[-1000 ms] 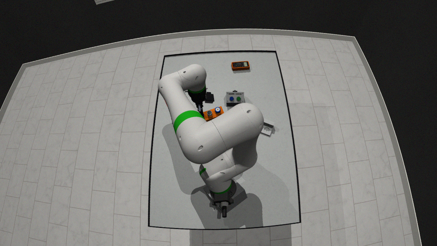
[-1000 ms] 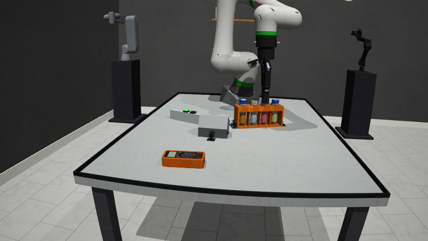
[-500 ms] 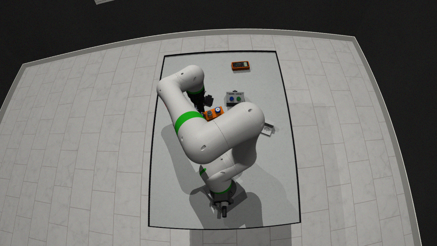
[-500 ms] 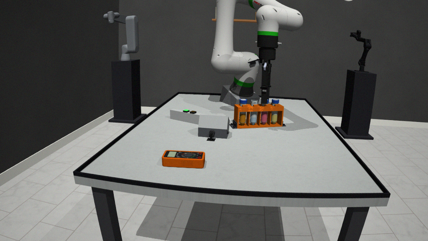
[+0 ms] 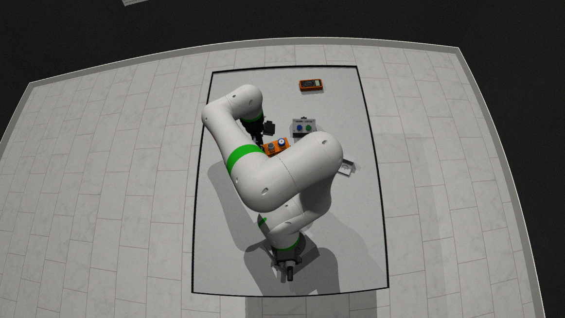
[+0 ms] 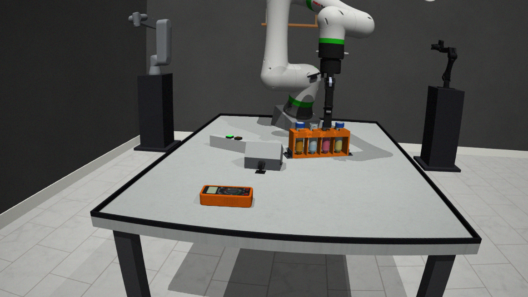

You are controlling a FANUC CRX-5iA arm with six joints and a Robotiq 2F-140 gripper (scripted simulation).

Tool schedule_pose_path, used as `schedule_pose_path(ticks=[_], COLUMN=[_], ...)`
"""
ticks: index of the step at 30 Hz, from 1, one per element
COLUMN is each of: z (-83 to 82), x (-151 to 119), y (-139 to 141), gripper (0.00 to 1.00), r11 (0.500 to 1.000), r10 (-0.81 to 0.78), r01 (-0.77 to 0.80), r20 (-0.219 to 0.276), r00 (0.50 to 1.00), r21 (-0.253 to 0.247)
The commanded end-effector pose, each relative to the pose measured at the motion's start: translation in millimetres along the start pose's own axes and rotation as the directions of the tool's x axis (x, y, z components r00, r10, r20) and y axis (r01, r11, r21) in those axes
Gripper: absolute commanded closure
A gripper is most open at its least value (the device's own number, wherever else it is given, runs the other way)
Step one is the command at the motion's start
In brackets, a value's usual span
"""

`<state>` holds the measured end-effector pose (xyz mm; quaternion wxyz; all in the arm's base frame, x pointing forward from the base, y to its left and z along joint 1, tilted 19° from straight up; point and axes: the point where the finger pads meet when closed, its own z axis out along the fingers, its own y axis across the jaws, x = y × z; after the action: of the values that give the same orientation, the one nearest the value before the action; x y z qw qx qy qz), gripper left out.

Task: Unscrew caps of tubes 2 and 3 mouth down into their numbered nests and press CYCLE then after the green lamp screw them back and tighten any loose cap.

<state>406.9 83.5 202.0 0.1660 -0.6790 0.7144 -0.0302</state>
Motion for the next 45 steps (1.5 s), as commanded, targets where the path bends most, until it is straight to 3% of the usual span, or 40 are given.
schedule_pose_path(ticks=[1,6,13,14,20,21,35,40,45], z=[-0.3,-0.3,-0.3,-0.3,-0.4,-0.4,-0.4,-0.5,-0.6], x=[1.0,1.1,1.1,1.1,1.1,1.1,1.0,1.1,1.2], y=[-0.6,-0.7,-0.7,-0.7,-0.7,-0.7,-0.8,-0.7,-0.8], gripper=[0.59,0.59,0.59,0.59,0.59,0.7,0.7,0.7,0.7], r11=[0.968,0.87,0.653,0.643,0.643,0.643,0.643,0.812,0.931], r10=[-0.25,-0.493,-0.757,-0.766,-0.766,-0.766,-0.766,-0.583,-0.364], r01=[0.25,0.493,0.757,0.766,0.766,0.766,0.766,0.583,0.364], r20=[0.011,0.009,0.009,0.01,0.01,0.01,0.01,0.011,0.012], r00=[0.968,0.87,0.653,0.643,0.643,0.643,0.643,0.812,0.931], r21=[-0.002,0.001,0.004,0.005,0.005,0.005,0.005,0.002,-0.001])
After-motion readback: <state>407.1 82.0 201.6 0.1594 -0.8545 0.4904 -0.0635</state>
